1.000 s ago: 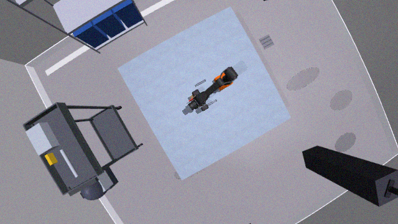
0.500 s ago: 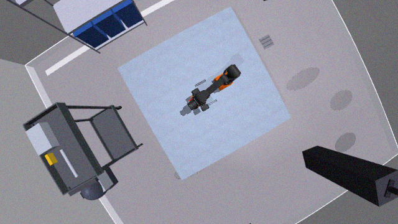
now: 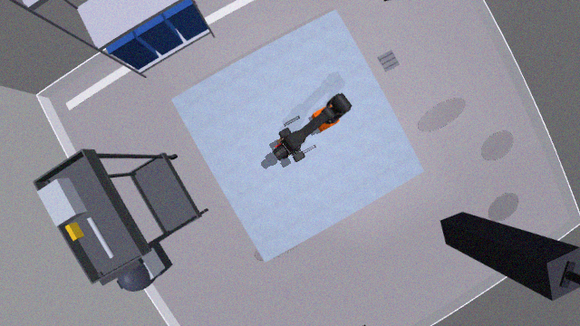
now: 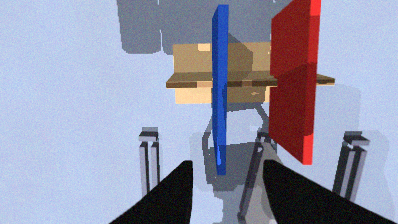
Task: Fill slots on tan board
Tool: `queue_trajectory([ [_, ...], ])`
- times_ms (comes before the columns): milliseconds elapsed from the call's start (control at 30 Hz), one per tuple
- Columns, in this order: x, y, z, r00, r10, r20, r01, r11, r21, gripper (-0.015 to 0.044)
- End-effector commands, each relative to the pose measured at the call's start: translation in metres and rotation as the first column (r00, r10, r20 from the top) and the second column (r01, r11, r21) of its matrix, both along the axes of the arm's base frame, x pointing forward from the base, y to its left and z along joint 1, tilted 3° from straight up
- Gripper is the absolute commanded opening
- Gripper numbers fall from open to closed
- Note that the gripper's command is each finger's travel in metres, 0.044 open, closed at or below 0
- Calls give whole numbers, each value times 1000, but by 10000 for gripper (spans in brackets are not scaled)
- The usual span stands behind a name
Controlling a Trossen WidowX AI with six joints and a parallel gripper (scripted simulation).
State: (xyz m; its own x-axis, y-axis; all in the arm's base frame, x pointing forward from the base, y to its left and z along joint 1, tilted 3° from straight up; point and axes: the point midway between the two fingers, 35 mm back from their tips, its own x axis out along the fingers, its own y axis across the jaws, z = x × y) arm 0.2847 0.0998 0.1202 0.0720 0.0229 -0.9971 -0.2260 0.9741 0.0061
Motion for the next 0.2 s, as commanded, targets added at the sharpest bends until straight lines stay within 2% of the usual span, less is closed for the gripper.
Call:
queue_trajectory([
  [0, 0, 0, 1, 1000, 3, 1, -3, 1000, 2, 167],
  [167, 0, 0, 1, 1000, 3, 1, -3, 1000, 2, 167],
])
